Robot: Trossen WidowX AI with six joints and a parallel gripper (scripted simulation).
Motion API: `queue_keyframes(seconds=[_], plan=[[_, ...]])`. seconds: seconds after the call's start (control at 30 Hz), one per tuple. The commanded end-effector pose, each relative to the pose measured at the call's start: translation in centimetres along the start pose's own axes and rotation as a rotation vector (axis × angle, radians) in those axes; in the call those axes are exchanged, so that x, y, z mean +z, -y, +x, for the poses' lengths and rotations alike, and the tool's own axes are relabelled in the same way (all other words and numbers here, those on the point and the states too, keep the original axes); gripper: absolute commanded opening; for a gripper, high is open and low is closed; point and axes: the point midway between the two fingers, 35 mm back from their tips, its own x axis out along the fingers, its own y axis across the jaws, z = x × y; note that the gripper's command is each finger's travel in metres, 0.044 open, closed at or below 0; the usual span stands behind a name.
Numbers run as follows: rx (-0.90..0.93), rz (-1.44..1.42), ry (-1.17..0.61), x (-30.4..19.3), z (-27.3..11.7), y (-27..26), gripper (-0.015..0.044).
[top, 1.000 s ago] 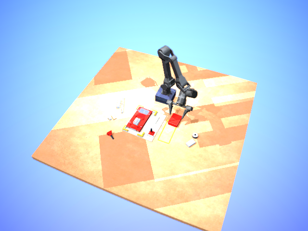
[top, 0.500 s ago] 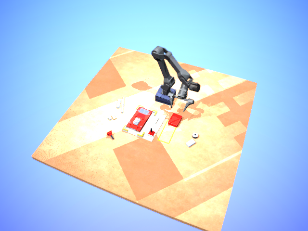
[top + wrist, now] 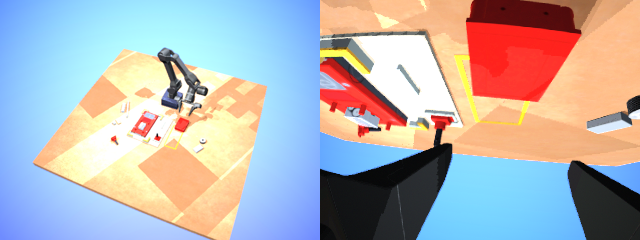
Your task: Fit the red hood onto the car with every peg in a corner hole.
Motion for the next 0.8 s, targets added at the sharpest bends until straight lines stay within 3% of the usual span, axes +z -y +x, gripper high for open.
queue_keyframes(seconds=[0.0, 0.07, 0.4, 0.77], plan=[[0.043, 0.19, 0.053, -0.1, 0.4, 0.0, 0.0387], [0.093, 0.382, 0.101, -0.1, 0.8, 0.0, 0.044], [0.446, 1.368, 0.231, -0.3, 2.4, -0.2, 0.044], [1.031, 2.437, 0.101, -1.8, 3.7, 0.0, 0.044]])
